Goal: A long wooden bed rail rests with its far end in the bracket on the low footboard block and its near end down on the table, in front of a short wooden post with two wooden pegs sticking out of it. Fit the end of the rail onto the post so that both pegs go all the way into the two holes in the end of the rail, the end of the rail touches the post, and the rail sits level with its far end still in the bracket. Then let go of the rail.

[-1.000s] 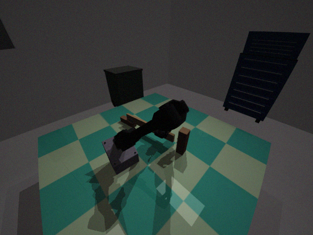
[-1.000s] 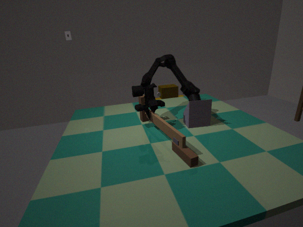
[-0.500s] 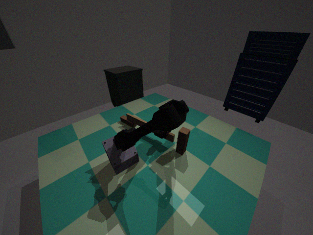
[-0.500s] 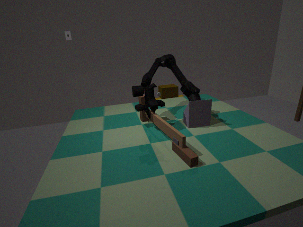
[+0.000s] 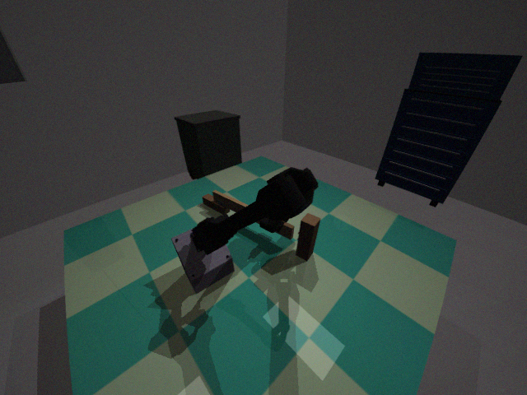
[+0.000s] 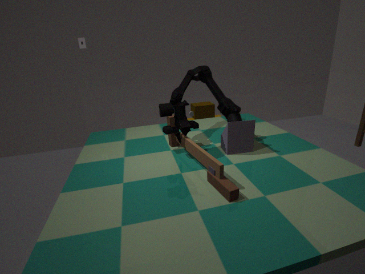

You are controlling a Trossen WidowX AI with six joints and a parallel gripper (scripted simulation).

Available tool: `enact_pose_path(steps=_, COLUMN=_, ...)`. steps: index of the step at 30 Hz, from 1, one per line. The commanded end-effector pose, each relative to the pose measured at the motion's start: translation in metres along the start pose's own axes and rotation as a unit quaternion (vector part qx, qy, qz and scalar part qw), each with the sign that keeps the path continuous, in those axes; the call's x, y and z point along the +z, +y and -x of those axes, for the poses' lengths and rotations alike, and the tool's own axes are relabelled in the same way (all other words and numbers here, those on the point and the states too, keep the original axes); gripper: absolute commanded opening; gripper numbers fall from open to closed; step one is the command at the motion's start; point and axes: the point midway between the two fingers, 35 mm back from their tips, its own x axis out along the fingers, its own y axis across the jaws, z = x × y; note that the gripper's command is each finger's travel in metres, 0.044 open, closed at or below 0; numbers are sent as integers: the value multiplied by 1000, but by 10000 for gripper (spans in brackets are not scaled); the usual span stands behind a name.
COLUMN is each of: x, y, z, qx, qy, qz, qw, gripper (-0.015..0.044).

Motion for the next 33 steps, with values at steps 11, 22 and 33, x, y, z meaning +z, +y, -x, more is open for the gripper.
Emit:
enact_pose_path(steps=11, x=1, y=1, z=0, qx=0, qy=-1, qz=0, qw=1000, gripper=0)
enact_pose_path(steps=22, x=-1, y=1, z=0, qx=0, qy=-1, qz=0, qw=1000, gripper=0)
enact_pose_path(steps=33, x=-5, y=0, z=1, qx=0, qy=-1, qz=0, qw=1000, gripper=0)
